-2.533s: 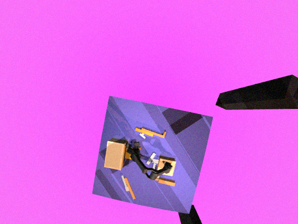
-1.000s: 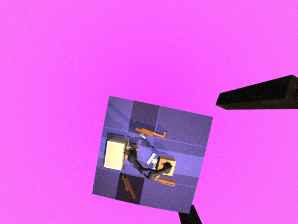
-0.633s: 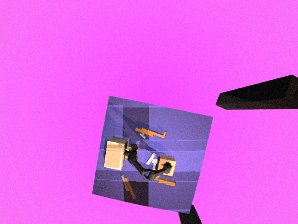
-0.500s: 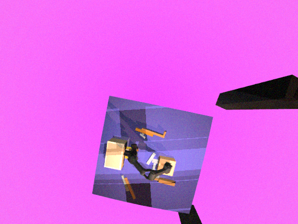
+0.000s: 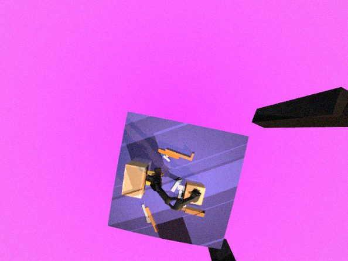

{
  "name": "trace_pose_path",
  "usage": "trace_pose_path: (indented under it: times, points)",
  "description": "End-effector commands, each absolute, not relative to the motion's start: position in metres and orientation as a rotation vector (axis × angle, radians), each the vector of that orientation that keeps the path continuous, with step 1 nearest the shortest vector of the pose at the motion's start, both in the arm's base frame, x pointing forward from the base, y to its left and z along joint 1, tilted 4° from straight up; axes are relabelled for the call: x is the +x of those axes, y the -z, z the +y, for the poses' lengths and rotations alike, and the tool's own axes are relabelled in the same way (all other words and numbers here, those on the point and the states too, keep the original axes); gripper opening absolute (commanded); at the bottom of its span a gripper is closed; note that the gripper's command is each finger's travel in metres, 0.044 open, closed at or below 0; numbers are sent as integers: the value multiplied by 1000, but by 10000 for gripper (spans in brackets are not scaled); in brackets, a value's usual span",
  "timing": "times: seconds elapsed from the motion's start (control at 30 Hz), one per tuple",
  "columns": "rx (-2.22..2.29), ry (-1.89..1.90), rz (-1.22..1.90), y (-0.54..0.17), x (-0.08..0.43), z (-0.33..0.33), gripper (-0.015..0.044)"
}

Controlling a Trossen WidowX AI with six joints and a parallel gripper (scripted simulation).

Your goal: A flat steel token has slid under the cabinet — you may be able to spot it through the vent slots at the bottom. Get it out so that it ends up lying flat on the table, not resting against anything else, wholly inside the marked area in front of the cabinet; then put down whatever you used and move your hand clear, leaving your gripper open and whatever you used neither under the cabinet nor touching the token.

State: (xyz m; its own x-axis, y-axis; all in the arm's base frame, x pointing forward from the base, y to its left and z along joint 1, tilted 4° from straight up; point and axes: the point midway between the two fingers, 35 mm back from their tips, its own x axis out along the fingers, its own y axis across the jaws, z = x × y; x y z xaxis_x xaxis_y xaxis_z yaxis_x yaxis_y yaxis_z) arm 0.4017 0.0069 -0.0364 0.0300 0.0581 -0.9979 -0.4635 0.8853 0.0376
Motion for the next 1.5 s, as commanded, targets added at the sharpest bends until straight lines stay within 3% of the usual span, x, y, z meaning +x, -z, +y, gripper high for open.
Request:
trace_pose_path:
  times: [0.0, 1.47]
  points:
    - [-335, -419, 1496, 38, 396, 5, 0]
    - [-336, -418, 1500, 41, 354, -19, 0]
